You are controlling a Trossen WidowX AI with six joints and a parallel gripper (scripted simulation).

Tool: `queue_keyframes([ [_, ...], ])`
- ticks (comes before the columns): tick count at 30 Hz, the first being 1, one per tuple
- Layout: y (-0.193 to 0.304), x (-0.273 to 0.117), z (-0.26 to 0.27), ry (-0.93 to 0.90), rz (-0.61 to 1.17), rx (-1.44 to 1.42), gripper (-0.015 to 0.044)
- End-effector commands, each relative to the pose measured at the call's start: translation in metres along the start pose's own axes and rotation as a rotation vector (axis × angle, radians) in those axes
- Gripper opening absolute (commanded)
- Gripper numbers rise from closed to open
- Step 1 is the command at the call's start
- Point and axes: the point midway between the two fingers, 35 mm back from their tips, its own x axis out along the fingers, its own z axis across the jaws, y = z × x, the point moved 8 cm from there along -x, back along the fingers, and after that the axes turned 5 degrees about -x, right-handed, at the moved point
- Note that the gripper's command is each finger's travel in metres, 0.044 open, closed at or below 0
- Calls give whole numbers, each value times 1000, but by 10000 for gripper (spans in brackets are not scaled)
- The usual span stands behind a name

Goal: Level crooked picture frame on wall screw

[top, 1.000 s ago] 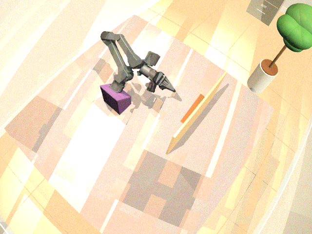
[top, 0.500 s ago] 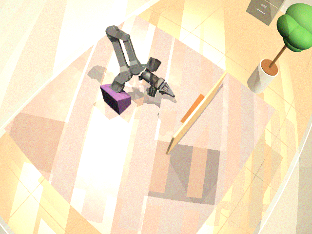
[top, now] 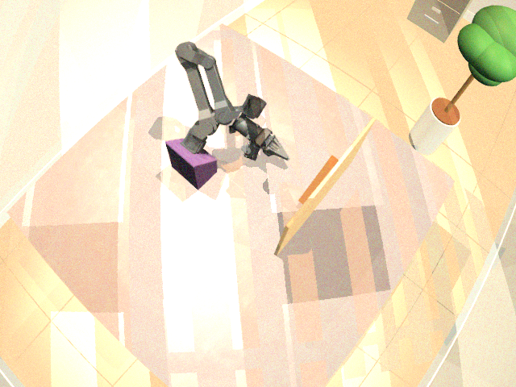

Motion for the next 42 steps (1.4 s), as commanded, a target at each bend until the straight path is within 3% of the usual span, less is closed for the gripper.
queue_keyframes([
  [1, 0, 1, 0, -6, 0, -3, 260],
  [17, 0, 79, 0, -21, 17, 14, 260],
  [42, 0, 90, 1, -21, 18, 14, 260],
])
